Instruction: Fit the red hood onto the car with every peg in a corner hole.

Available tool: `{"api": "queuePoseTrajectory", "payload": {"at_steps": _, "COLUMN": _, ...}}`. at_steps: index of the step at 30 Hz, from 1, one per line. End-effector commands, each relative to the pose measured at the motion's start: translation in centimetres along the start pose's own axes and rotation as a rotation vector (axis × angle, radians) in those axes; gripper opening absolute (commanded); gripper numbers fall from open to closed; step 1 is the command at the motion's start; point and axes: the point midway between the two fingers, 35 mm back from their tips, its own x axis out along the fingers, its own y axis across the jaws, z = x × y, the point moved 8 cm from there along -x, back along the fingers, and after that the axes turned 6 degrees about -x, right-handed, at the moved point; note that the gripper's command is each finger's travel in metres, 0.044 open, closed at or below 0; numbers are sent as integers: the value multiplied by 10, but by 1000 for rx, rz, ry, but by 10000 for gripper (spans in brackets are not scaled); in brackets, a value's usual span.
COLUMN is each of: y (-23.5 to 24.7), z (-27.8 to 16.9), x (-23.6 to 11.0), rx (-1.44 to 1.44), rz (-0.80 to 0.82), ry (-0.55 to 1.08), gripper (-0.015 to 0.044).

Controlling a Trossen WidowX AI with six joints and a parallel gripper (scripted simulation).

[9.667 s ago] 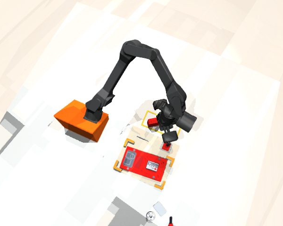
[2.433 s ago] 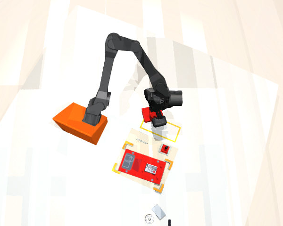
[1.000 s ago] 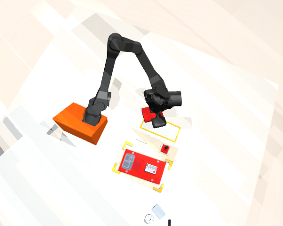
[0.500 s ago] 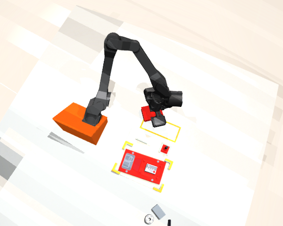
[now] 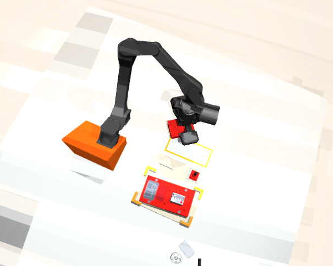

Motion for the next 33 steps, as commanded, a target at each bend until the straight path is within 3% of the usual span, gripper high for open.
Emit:
{"api": "queuePoseTrajectory", "payload": {"at_steps": 1, "y": 1, "z": 2, "x": -12, "rx": -10, "rz": 0, "ry": -6, "gripper": 0}}
{"api": "queuePoseTrajectory", "payload": {"at_steps": 8, "y": -7, "z": 1, "x": -11, "rx": 14, "rz": -5, "ry": 0, "gripper": 0}}
{"api": "queuePoseTrajectory", "payload": {"at_steps": 33, "y": -126, "z": -16, "x": -20, "rx": 285, "rz": -44, "ry": 19, "gripper": 0}}
